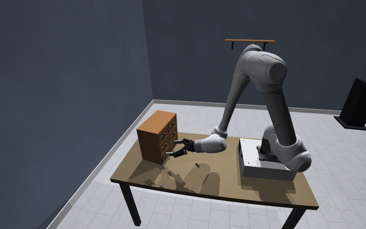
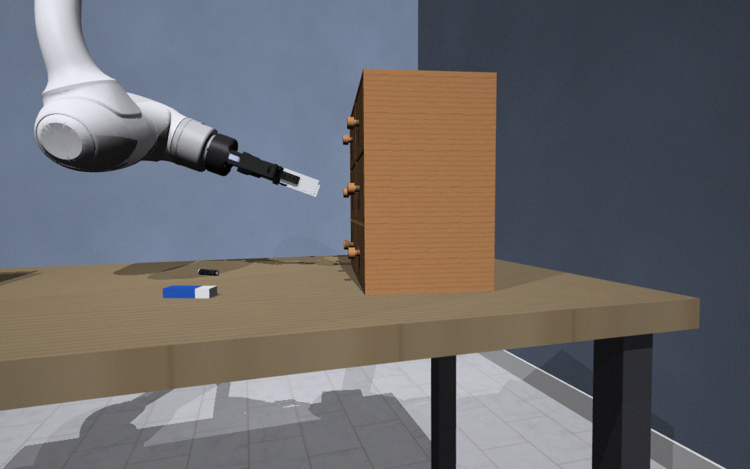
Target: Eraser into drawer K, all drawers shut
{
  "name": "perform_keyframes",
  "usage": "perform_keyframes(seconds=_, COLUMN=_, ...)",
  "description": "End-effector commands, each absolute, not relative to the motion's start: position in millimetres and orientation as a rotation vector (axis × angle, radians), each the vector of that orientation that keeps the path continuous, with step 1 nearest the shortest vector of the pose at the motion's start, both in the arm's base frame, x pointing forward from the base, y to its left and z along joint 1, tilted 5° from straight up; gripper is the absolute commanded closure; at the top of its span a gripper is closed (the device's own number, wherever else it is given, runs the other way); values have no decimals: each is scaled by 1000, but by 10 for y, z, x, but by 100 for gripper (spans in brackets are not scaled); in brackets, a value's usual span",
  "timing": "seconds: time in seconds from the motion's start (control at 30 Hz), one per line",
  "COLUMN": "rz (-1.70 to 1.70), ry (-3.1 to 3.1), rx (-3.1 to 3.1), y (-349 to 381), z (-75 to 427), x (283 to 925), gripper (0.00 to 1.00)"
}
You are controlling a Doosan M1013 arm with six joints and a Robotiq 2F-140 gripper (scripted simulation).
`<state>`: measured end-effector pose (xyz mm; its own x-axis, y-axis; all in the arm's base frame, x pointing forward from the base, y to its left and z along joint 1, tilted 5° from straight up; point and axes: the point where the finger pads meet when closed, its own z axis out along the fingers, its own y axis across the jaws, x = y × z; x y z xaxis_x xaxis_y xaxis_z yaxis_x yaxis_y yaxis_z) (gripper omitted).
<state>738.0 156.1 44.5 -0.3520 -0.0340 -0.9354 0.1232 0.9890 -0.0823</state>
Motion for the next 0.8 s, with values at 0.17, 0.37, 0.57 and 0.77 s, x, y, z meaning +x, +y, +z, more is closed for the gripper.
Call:
perform_keyframes(seconds=0.17, rz=-163, ry=1930, rx=65, y=1561, z=454, x=7376, gripper=0)
perform_keyframes(seconds=0.37, rz=-163, ry=1944, rx=66, y=1562, z=466, x=7365, gripper=0)
perform_keyframes(seconds=0.57, rz=-163, ry=1992, rx=71, y=1570, z=505, x=7326, gripper=0)
perform_keyframes(seconds=0.77, rz=-162, ry=2077, rx=79, y=1585, z=575, x=7255, gripper=0)
